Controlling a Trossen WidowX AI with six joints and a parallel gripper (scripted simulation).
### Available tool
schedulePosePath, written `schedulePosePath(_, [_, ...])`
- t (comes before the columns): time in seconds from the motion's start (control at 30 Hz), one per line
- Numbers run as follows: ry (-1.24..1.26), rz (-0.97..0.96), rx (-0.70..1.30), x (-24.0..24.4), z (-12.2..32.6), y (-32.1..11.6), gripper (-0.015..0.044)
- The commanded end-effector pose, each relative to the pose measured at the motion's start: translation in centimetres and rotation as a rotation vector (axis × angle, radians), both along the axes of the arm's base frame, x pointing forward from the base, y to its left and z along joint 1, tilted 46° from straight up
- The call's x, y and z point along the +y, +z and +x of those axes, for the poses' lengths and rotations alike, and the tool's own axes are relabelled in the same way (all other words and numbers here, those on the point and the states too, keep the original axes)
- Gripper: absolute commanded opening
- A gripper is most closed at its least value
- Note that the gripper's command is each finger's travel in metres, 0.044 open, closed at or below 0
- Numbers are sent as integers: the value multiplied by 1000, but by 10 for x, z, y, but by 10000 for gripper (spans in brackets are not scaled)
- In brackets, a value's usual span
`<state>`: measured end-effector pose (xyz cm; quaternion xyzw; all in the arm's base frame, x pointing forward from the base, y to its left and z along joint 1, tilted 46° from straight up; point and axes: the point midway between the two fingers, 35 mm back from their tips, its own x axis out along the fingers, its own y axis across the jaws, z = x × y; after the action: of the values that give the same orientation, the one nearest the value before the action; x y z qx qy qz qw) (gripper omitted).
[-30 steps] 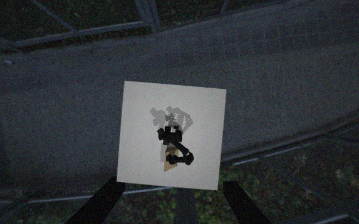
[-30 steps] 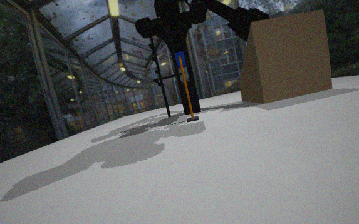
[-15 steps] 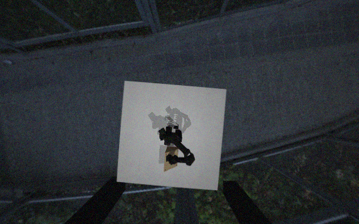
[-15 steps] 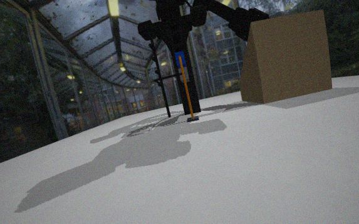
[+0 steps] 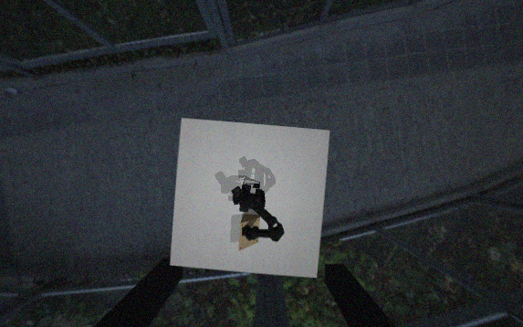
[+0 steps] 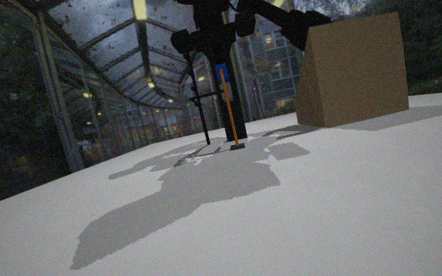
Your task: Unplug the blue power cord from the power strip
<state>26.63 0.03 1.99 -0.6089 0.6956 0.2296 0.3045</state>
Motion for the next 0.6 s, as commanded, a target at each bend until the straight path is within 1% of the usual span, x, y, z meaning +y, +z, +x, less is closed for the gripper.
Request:
schedulePosePath(0.0, [0,0,-2,0,0,0,48])
schedulePosePath(0.23, [0,0,-2,0,0,0,2])
schedulePosePath(0.57, [1,0,-1,8,3,-8,0])
